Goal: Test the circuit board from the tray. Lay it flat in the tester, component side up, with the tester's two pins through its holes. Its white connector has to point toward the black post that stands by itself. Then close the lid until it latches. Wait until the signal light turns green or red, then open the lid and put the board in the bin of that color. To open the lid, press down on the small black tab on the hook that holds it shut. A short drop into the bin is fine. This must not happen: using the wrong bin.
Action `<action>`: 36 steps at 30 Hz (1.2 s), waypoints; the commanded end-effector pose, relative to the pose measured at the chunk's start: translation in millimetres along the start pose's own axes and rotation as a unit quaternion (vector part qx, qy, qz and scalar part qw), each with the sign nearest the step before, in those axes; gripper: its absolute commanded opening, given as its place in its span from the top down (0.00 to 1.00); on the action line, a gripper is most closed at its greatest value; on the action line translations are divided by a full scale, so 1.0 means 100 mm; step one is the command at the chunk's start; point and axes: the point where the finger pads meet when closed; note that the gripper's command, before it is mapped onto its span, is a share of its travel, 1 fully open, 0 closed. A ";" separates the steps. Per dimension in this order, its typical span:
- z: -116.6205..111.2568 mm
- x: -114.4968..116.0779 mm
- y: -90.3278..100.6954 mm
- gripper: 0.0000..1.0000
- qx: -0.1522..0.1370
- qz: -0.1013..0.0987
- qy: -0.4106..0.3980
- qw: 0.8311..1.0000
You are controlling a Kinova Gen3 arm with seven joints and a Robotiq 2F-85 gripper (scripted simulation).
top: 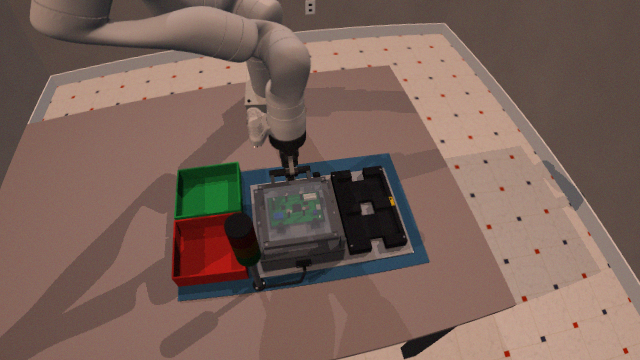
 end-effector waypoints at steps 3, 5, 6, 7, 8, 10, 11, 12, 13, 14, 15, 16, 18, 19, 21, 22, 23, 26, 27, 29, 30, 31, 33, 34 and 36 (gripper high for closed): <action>0.00 0.00 -0.01 1.00 -0.001 0.002 -0.001 1.000; 0.00 0.00 -0.01 1.00 -0.001 0.002 -0.001 1.000; 0.00 0.00 -0.01 1.00 -0.001 0.002 -0.001 1.000; 0.00 0.00 -0.01 1.00 0.000 0.002 -0.001 1.000; 0.00 0.00 -0.01 1.00 0.000 0.002 -0.001 1.000; 0.00 0.00 -0.03 1.00 0.000 0.003 -0.001 1.000; 0.00 0.00 -0.03 1.00 0.001 0.004 -0.001 1.000; 0.00 0.00 -0.04 1.00 0.001 0.005 -0.001 1.000; 0.00 0.00 -0.04 1.00 0.001 0.005 -0.001 1.000; 0.00 0.00 -0.04 1.00 0.001 0.005 -0.001 1.000; 0.00 0.00 -0.04 1.00 0.001 0.005 -0.001 1.000; 0.00 0.00 -0.04 1.00 0.001 0.005 -0.001 1.000; 0.00 0.00 -0.04 1.00 0.001 0.005 -0.001 1.000; 0.00 0.00 -0.04 1.00 0.001 0.005 -0.001 1.000; 0.00 0.00 -0.04 1.00 0.001 0.005 -0.001 1.000; 0.00 0.00 -0.04 1.00 0.001 0.005 -0.001 1.000; 0.00 0.00 -0.04 1.00 0.001 0.005 -0.001 1.000; 0.00 0.00 -0.06 1.00 0.002 0.006 -0.001 1.000; 0.00 0.00 -0.06 1.00 0.003 0.007 -0.001 1.000; 0.00 0.00 -0.07 1.00 0.003 0.008 -0.001 1.000; 0.00 0.00 -0.07 1.00 0.003 0.008 -0.001 1.000; 0.00 0.00 -0.07 1.00 0.003 0.008 -0.001 1.000; 0.00 0.00 -0.07 1.00 0.003 0.008 -0.001 1.000; 0.00 0.00 -0.07 1.00 0.003 0.008 -0.001 1.000; 0.00 0.00 -0.07 1.00 0.003 0.008 -0.001 1.000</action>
Point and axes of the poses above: the point where the finger pads meet when closed, its own y axis back along the fingers, its own x axis across the jaws, z = x × y, and after that the axes turned 11 degrees about y, right-handed
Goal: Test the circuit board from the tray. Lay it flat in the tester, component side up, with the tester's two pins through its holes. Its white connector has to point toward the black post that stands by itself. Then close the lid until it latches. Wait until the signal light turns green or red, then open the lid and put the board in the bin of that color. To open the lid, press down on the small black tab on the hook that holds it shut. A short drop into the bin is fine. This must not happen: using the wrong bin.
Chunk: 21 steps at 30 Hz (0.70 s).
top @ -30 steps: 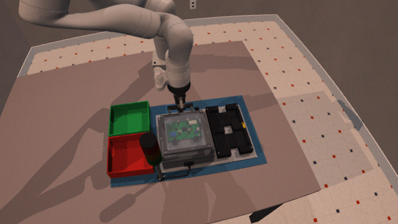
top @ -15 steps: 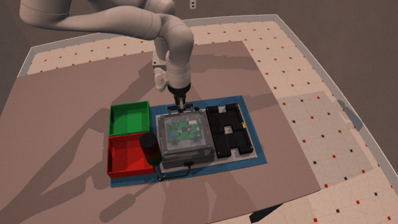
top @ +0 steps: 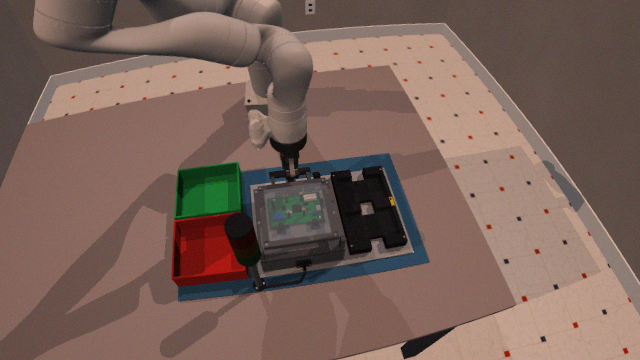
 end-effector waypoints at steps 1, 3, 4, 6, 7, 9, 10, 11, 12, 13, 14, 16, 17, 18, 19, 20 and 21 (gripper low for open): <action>0.00 0.00 -0.01 1.00 -0.001 0.002 -0.002 1.000; 0.00 0.00 -0.01 1.00 -0.001 0.002 -0.002 1.000; 0.00 0.00 -0.02 1.00 -0.001 0.002 -0.002 1.000; 0.00 0.00 -0.03 1.00 0.000 0.003 -0.002 1.000; 0.00 0.00 -0.03 1.00 0.000 0.004 -0.002 1.000; 0.00 0.00 -0.04 1.00 0.001 0.004 -0.002 1.000; 0.00 0.00 -0.04 1.00 0.001 0.004 -0.002 1.000; 0.00 0.00 -0.04 1.00 0.001 0.004 -0.002 1.000; 0.00 0.00 -0.04 1.00 0.001 0.004 -0.002 1.000; 0.00 0.00 -0.04 1.00 0.001 0.004 -0.002 1.000; 0.00 0.00 -0.04 1.00 0.001 0.004 -0.002 1.000; 0.00 0.00 -0.04 1.00 0.001 0.004 -0.002 1.000; 0.00 0.00 -0.04 1.00 0.001 0.004 -0.002 1.000; 0.00 0.00 -0.04 1.00 0.001 0.004 -0.002 1.000; 0.00 0.00 -0.04 0.50 0.001 0.004 -0.002 1.000; 0.00 0.00 -0.04 0.50 0.001 0.004 -0.002 1.000; 0.00 0.00 -0.04 0.50 0.001 0.004 -0.002 1.000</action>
Point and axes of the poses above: the point where the finger pads meet when closed, its own y axis back along the fingers, its own x axis across the jaws, z = x × y, and after that the axes turned 11 degrees about y, right-handed
